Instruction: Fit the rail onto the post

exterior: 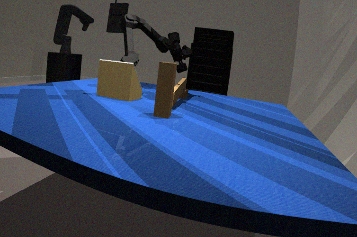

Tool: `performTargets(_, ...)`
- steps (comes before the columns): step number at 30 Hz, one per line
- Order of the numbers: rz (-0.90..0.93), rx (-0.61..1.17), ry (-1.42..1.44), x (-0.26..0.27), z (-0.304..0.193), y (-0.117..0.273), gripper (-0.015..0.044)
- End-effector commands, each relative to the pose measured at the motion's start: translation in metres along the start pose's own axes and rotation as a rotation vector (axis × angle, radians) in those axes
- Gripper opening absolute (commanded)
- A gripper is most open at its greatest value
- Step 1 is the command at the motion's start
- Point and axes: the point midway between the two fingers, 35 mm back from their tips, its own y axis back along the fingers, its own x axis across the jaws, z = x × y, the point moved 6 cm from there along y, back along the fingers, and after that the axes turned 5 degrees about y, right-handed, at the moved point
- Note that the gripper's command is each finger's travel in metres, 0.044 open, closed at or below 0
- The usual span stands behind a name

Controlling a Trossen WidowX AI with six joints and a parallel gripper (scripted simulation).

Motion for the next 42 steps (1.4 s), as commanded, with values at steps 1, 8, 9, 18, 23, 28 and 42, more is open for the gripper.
performTargets(1,-0.227,-0.044,0.181,-0.058,0.025,0.014,0.044)
performTargets(8,-0.547,0.002,0.378,-0.137,0.049,0.06,0.044)
performTargets(9,-0.594,0.014,0.405,-0.147,0.052,0.069,0.044)
performTargets(18,-0.915,0.248,0.6,-0.22,0.059,0.158,0.044)
performTargets(23,-1.008,0.461,0.668,-0.251,0.047,0.216,0.044)
performTargets(28,-1.007,0.671,0.711,-0.269,0.027,0.269,0.044)
performTargets(42,-0.576,1.036,0.915,-0.273,-0.048,0.38,0.044)
